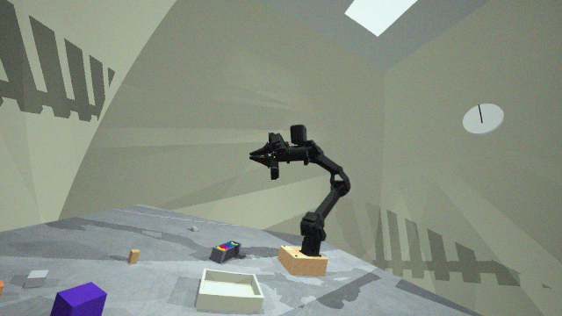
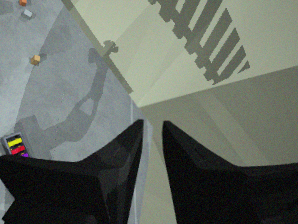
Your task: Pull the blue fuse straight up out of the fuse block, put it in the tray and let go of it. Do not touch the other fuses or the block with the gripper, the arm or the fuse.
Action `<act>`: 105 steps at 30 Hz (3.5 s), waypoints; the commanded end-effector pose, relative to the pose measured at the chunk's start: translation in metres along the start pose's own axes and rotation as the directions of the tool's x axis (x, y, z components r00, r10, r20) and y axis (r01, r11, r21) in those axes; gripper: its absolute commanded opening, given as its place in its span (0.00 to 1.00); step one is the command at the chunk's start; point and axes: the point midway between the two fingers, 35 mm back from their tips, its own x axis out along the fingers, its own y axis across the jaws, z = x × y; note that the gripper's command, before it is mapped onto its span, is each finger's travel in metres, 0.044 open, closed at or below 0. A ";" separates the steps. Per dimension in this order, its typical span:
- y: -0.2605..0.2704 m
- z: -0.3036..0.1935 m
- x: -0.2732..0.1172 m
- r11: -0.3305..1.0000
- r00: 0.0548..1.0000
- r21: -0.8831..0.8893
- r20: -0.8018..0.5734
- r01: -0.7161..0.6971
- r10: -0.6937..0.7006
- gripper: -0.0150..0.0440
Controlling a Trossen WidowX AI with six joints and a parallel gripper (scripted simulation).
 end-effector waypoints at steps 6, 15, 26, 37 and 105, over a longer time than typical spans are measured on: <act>0.097 -0.053 0.082 0.819 0.846 0.512 -0.290 -0.258 0.447 0.37; 0.175 -0.124 0.106 0.476 0.476 0.878 -0.439 0.048 0.762 0.37; 0.202 -0.149 0.104 0.361 0.301 0.891 -0.436 0.275 0.848 0.37; 0.206 -0.151 0.107 0.361 0.301 0.891 -0.436 0.275 0.848 0.37; 0.235 -0.167 0.118 0.364 0.299 0.890 -0.439 0.275 0.847 0.25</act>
